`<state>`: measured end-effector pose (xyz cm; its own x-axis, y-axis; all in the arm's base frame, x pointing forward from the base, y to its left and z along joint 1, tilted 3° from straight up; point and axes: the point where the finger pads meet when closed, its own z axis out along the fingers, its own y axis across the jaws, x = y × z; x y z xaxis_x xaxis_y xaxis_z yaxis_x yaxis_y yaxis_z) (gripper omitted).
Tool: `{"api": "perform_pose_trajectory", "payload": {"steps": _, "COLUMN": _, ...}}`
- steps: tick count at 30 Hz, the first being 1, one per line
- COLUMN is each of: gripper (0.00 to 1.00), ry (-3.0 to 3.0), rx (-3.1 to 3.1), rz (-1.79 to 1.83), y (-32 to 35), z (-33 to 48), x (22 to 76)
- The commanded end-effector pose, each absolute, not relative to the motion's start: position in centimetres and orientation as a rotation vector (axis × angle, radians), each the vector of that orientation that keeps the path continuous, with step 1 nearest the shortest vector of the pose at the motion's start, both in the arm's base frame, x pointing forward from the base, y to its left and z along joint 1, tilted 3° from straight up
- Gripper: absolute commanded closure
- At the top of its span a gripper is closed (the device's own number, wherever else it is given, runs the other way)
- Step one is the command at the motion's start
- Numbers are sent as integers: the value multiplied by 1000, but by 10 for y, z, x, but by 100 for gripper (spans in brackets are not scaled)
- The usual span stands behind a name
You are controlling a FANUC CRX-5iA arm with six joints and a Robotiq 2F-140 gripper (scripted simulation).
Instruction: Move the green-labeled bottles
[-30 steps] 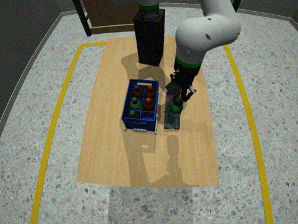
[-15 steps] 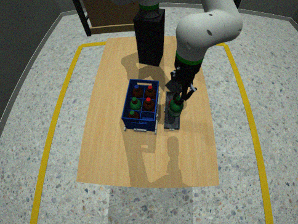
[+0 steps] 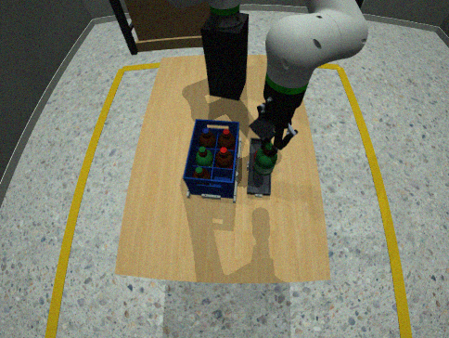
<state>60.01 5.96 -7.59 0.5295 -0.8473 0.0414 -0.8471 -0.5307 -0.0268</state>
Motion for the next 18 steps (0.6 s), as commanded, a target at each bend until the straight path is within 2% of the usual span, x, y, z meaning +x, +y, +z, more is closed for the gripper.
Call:
{"api": "perform_pose_trajectory", "payload": {"steps": 1, "gripper": 90, "ry": 1519, "rx": -2743, "rz": -80, "y": 60, "z": -73, "x": 601}}
{"api": "perform_pose_trajectory", "payload": {"steps": 18, "gripper": 90, "ry": 1519, "rx": -2743, "rz": -80, "y": 60, "z": -63, "x": 600}}
